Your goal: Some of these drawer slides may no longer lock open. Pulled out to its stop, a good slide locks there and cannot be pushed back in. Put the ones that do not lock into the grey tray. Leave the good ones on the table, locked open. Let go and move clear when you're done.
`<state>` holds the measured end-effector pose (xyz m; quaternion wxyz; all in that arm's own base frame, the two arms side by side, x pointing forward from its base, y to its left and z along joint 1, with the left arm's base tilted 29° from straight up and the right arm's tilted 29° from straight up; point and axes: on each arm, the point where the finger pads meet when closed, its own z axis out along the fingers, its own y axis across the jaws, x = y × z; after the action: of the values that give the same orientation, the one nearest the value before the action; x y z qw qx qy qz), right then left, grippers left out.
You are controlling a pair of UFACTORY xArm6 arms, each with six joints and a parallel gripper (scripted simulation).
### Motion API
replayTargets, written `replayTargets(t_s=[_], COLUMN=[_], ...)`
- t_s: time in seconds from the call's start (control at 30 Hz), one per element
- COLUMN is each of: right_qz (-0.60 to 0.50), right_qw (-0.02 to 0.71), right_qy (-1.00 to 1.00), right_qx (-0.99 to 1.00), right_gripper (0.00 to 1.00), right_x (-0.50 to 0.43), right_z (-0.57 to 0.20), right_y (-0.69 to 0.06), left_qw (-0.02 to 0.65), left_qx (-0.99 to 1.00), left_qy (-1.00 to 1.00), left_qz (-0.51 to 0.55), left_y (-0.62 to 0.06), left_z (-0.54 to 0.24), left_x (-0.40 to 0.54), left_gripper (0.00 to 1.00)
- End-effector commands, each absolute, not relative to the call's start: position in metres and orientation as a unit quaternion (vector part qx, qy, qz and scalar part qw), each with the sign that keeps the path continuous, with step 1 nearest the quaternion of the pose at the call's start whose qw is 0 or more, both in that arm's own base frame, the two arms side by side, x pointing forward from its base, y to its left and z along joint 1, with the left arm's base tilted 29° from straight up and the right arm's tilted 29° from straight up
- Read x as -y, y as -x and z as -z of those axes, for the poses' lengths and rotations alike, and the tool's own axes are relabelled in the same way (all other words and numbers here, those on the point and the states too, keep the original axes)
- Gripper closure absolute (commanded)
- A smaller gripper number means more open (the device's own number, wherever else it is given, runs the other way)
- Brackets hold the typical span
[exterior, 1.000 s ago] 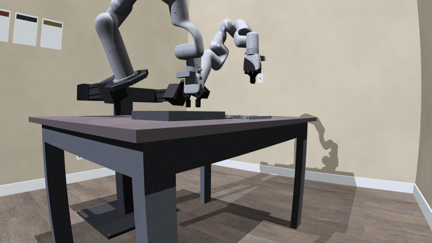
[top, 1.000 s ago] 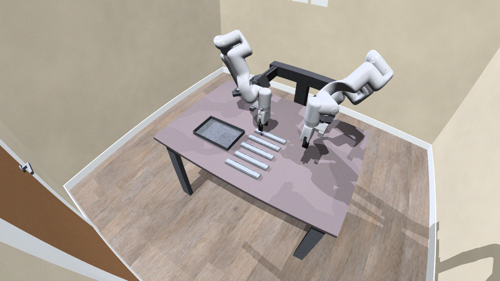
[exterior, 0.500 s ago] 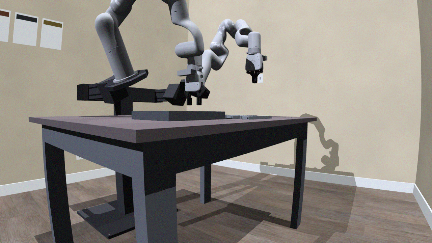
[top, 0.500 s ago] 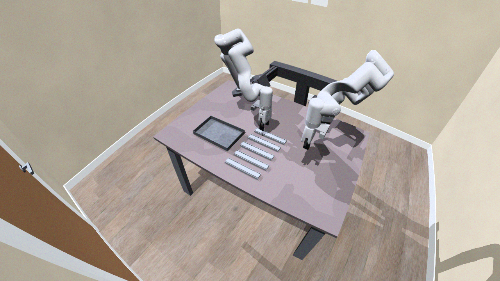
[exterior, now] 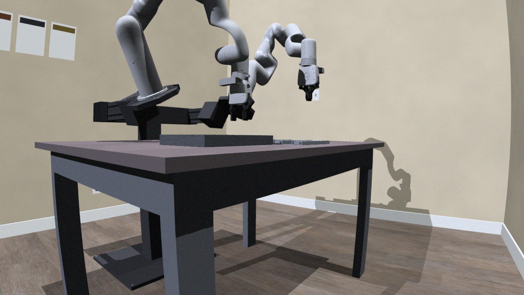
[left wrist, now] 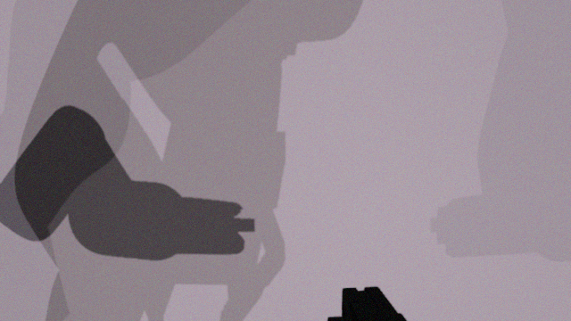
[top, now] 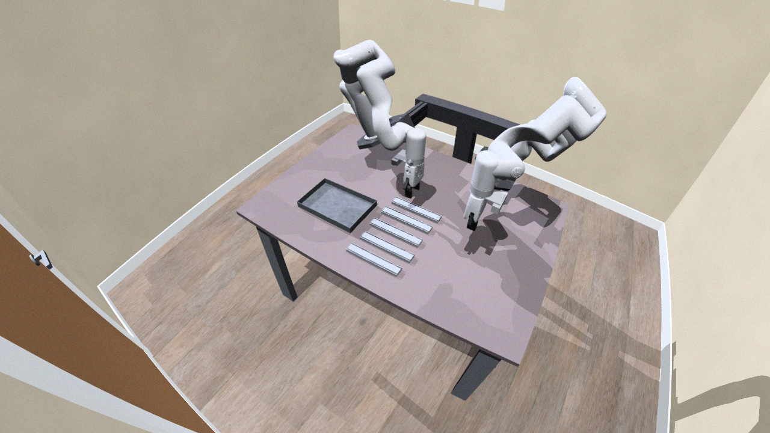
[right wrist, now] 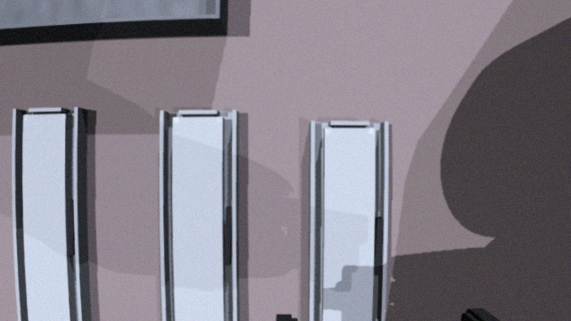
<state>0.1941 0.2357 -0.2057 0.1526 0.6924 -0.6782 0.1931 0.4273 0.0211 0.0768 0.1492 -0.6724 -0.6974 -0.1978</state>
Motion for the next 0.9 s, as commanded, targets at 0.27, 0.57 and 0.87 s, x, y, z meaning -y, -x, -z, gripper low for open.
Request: replayTargets(t_s=[0.27,0.57,0.87], right_qz=[-0.193,-0.193,-0.193], right_qw=[0.153,0.153,0.153], right_qy=[-0.692,-0.692,-0.692], right_qx=[0.678,0.678,0.678], right_gripper=[0.33,0.33,0.33], right_x=[-0.264,-0.266,-0.251], right_z=[0.193,0.196,0.225], right_y=[-0.194,-0.194,-0.196], left_qw=[0.148,0.148,0.148], left_qx=[0.697,0.697,0.697], left_qy=[0.672,0.672,0.672], left_qz=[0.199,0.199,0.199], left_y=[-0.429,-0.429,-0.429], left_z=[-0.078,-0.078,-0.078], left_x=[-0.02,-0.02,-0.02], left_gripper=[1.0,1.0,1.0])
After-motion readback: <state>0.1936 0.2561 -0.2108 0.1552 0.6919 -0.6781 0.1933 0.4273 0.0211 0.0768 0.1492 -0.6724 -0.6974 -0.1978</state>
